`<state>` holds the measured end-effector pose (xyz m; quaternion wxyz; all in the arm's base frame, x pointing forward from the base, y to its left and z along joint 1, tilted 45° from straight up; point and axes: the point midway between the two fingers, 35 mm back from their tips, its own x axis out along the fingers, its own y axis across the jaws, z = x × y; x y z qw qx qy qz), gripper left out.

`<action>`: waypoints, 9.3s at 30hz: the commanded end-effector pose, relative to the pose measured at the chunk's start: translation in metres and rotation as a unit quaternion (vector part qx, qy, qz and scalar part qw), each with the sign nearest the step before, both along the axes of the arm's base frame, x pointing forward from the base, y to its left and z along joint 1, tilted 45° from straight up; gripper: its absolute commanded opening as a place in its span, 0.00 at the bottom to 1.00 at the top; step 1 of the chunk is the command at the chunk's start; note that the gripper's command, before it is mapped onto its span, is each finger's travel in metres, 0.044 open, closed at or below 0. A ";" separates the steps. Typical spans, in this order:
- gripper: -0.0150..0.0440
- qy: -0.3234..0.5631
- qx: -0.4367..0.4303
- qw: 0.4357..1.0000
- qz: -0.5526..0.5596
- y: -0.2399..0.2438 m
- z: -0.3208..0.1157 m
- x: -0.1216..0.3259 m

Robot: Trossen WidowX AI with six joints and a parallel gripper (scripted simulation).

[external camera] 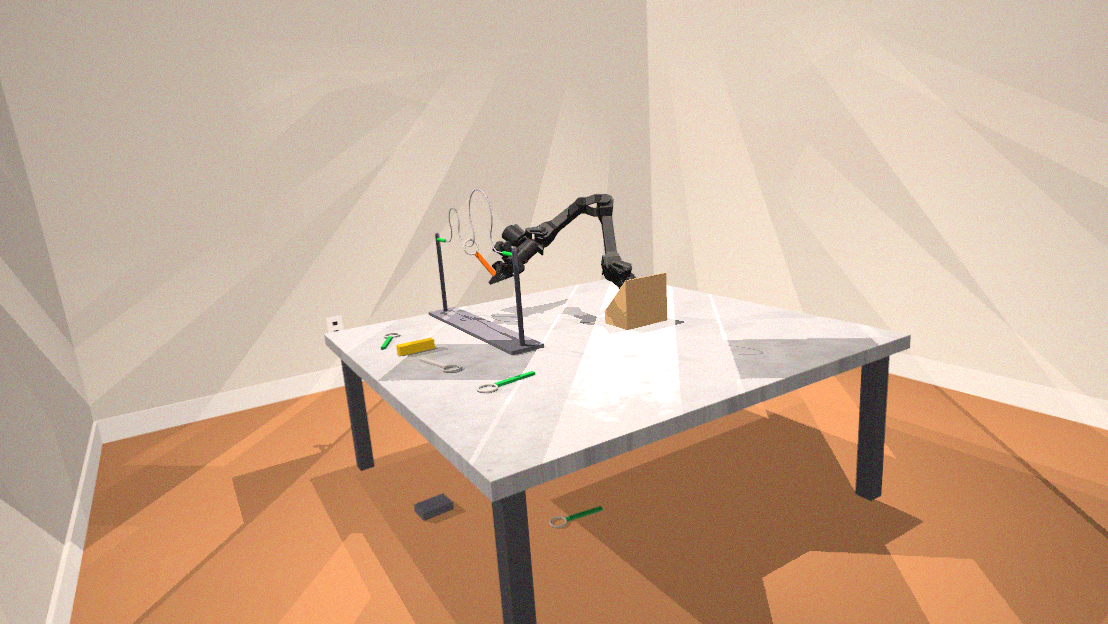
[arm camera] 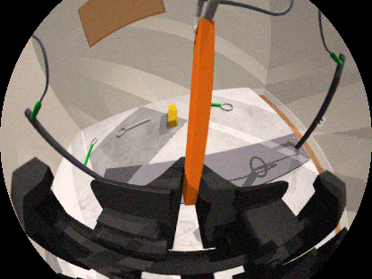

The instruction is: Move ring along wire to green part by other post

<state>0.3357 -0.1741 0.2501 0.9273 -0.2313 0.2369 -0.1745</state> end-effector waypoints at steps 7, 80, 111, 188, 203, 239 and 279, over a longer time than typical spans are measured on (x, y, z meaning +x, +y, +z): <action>0.00 -0.016 0.112 0.994 0.004 0.034 -0.010 0.003; 0.00 -0.085 0.726 0.683 0.013 0.210 0.081 0.022; 0.00 -0.077 0.661 0.746 0.012 0.212 0.091 0.022; 0.00 -0.027 0.240 0.970 0.006 0.187 0.075 0.020; 0.00 -0.017 0.148 0.989 0.005 0.181 0.075 0.020; 0.00 0.008 -0.077 0.997 0.003 0.167 0.080 0.018; 0.00 0.035 -0.322 0.946 0.001 0.156 0.092 0.017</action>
